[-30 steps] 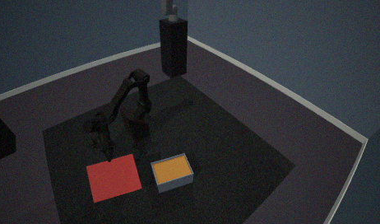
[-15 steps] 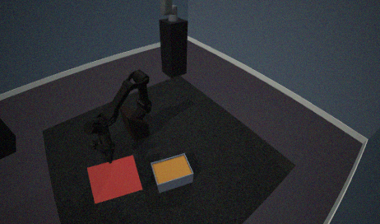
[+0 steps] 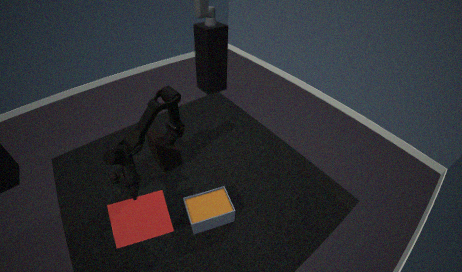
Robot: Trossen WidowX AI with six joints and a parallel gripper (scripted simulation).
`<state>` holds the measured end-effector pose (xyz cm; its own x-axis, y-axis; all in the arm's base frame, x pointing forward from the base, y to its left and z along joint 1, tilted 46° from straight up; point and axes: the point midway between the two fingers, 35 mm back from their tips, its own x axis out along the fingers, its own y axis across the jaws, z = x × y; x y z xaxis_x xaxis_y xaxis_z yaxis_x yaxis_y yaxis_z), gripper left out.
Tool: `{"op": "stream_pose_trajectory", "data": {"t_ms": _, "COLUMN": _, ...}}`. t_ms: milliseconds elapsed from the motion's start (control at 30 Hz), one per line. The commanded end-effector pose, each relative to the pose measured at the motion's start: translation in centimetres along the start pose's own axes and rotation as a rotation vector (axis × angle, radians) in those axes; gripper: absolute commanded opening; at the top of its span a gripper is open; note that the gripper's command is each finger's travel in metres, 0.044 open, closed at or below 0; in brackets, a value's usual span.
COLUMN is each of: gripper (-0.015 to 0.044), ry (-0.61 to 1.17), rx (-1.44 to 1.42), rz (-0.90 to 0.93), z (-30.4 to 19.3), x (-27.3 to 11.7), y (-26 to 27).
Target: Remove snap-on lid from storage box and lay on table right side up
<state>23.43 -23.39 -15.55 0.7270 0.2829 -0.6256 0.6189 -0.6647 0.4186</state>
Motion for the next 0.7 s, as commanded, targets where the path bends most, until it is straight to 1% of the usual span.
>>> {"op": "stream_pose_trajectory", "data": {"t_ms": 0, "gripper": 0.0, "ry": 0.007, "rx": 0.006, "rz": 0.005, "z": -0.1, "x": 0.3, "y": -0.3}}
{"op": "stream_pose_trajectory", "data": {"t_ms": 667, "gripper": 0.0, "ry": 0.008, "rx": 0.006, "rz": 0.005, "z": -0.2, "x": 1.3, "y": -1.6}}
